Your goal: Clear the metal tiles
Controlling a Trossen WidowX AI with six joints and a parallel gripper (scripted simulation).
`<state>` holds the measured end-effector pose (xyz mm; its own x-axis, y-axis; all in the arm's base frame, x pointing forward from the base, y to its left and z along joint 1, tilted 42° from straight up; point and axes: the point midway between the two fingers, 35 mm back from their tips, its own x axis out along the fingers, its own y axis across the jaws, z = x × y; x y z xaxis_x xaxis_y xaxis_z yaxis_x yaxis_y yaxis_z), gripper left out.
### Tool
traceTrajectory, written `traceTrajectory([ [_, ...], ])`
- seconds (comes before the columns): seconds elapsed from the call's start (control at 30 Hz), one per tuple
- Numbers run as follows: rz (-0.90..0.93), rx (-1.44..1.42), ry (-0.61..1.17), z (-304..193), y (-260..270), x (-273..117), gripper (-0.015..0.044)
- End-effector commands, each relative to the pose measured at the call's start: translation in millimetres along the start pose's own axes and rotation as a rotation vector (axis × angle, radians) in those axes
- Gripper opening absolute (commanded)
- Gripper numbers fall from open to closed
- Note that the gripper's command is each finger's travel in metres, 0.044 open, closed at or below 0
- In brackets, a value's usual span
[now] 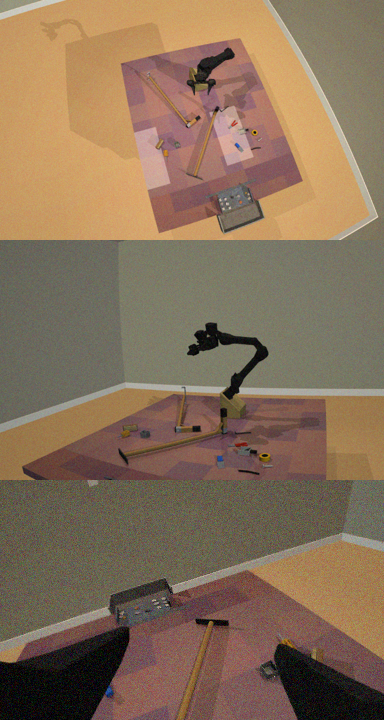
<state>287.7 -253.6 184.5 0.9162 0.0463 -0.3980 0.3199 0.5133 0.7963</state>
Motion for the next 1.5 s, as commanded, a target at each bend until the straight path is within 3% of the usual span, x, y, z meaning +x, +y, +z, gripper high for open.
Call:
traceTrajectory([
  [0.0, 0.013, 0.071, -0.010, 11, 4, 11, 0.0440],
  [1.47, 0.238, 0.756, 0.018, 62, 67, 117, 0.0440],
])
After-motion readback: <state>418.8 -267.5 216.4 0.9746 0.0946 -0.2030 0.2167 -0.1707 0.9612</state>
